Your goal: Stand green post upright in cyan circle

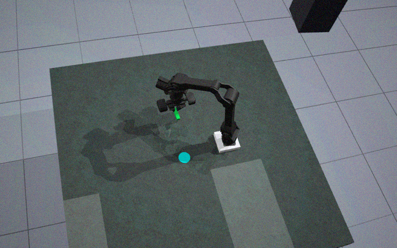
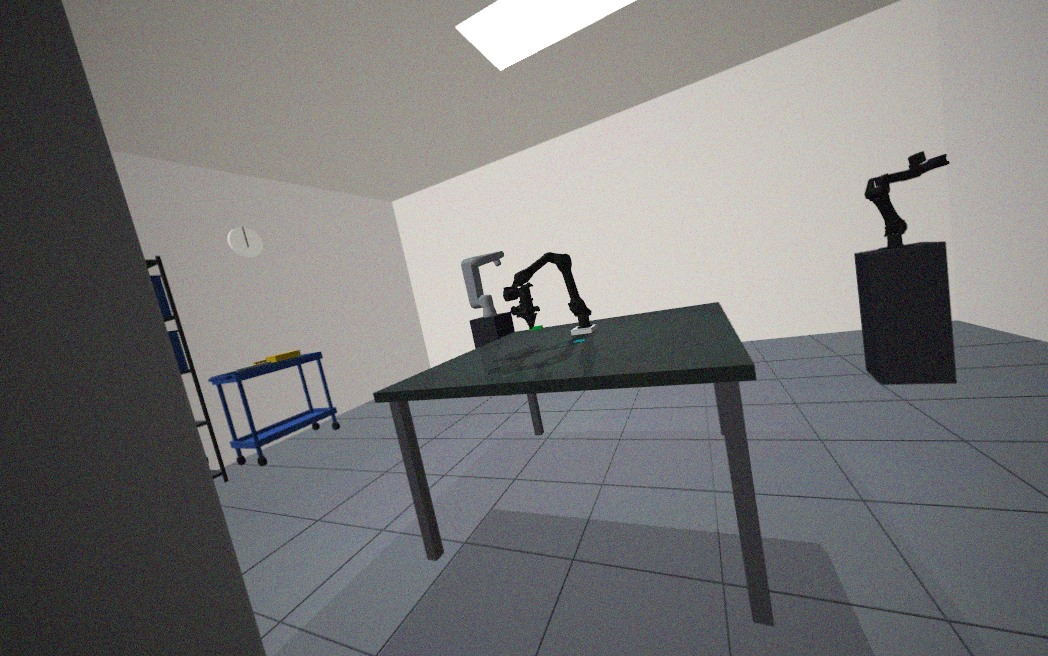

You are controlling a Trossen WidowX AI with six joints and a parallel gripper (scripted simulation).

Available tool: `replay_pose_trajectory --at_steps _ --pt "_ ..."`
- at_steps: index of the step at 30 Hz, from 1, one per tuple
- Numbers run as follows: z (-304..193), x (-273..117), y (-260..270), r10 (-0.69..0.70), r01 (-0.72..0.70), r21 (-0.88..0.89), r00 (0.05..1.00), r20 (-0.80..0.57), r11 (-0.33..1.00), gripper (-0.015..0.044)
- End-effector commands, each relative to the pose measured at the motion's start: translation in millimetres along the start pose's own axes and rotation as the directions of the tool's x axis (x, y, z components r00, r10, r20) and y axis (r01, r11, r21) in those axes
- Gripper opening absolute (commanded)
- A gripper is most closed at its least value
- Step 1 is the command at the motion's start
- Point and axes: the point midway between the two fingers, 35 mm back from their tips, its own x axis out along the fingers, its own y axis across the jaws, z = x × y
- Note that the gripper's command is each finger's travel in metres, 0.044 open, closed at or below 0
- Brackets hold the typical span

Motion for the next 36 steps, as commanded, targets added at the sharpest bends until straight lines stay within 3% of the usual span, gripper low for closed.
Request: replay_pose_trajectory --at_steps 1,12,24,36 --pt "-0.1 -13.3 -0.6 0.003 -0.003 -0.004 1.0 0.007 1.0 0.0023" --pt "-5.0 -37.3 -2.7 0.002 -0.002 -0.024 1.0 0.007 1.0 0.0023" --pt "-39.4 -41.0 13.2 0.002 0.003 -0.37 1.0 0.013 0.929 0.0023" --pt "-74.9 -44.3 24.1 0.004 0.01 -0.674 1.0 0.019 0.739 0.0023"
